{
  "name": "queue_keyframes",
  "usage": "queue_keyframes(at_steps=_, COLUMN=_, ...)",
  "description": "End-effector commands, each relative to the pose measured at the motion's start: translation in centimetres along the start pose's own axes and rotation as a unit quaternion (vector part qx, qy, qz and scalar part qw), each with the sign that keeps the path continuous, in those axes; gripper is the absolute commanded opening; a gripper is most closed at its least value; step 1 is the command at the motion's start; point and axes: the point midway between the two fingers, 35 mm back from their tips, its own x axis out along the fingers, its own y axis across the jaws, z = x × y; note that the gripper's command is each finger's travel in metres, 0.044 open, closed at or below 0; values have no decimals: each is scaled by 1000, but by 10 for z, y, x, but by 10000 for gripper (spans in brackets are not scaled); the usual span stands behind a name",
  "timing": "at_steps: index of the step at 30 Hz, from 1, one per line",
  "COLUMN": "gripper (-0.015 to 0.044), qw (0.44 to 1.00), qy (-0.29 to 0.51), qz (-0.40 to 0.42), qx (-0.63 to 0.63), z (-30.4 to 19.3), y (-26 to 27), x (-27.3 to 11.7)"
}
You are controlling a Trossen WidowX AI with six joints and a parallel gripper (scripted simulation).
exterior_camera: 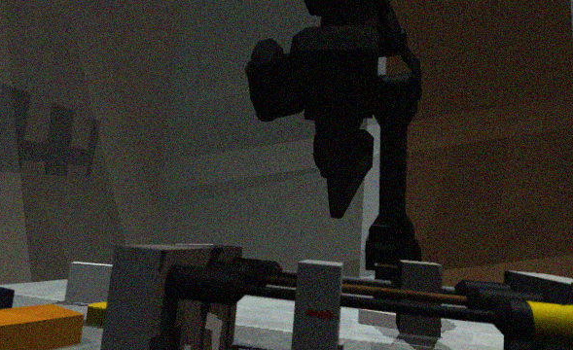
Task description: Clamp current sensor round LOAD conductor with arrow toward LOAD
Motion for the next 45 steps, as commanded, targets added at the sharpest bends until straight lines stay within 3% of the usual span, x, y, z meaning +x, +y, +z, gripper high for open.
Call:
queue_keyframes(at_steps=1, gripper=440, qw=1000, qy=1, qz=2, qx=-1, z=0, y=1, x=0)
queue_keyframes(at_steps=9, gripper=440, qw=1000, qy=-15, qz=-7, qx=-15, z=-7, y=-3, x=1)
queue_keyframes(at_steps=16, gripper=440, qw=966, qy=-180, qz=-37, qx=-179, z=-67, y=-37, x=3)
queue_keyframes(at_steps=24, gripper=440, qw=870, qy=-356, qz=10, qx=-340, z=-116, y=-70, x=-20)
queue_keyframes(at_steps=45, gripper=440, qw=870, qy=-354, qz=4, qx=-344, z=-117, y=-71, x=-16)
